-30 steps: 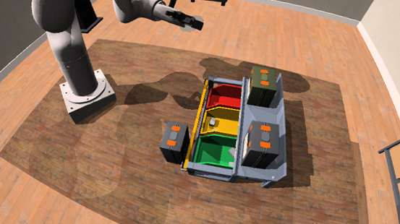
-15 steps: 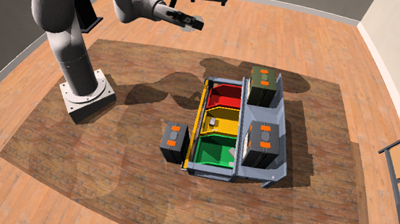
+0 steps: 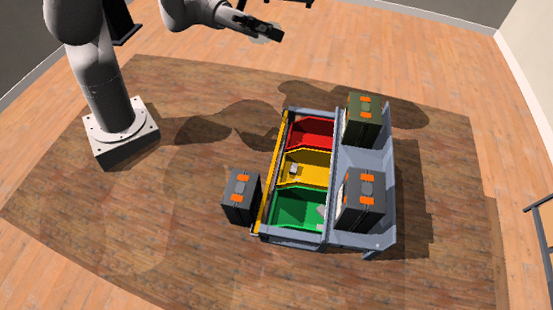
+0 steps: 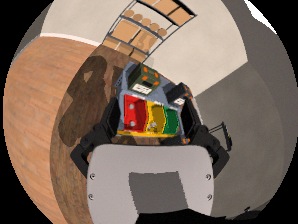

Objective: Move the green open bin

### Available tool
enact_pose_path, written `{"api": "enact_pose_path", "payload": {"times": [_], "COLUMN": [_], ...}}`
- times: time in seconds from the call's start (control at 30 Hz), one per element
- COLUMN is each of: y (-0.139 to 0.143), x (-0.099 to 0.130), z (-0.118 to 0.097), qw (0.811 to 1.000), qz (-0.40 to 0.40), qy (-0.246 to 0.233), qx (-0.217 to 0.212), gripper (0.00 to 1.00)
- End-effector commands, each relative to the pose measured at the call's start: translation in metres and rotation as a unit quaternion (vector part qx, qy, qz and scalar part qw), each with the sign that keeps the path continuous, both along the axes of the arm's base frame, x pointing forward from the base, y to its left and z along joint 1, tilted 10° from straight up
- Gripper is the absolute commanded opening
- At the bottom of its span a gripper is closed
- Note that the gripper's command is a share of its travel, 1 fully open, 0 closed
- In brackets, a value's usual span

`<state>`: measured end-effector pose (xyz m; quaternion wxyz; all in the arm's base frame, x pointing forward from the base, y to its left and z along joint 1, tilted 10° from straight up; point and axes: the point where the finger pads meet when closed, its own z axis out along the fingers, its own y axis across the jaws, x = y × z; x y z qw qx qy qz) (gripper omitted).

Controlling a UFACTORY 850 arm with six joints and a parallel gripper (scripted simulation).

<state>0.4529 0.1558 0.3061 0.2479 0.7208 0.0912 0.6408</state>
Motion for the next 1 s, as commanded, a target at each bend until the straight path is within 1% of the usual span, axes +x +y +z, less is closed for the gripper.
{"api": "enact_pose_path", "payload": {"times": [0.0,0.13,0.2,0.3,0.7,0.87,0.97], "y": [0.000,0.000,0.001,0.001,0.001,0.002,0.002], "x": [0.000,0.000,-0.012,-0.031,-0.031,-0.062,-0.062], "z": [0.001,0.001,0.016,0.039,0.039,0.078,0.078], "qw": [1.000,1.000,0.999,0.992,0.992,0.969,0.969], "qz": [0.000,0.000,0.036,0.090,0.090,0.172,0.172], "qy": [-0.001,-0.001,0.037,0.092,0.092,0.177,0.177], "qx": [0.000,0.000,-0.003,-0.008,-0.008,-0.015,-0.015], "gripper": [1.00,1.00,1.00,1.00,1.00,1.00,1.00]}}
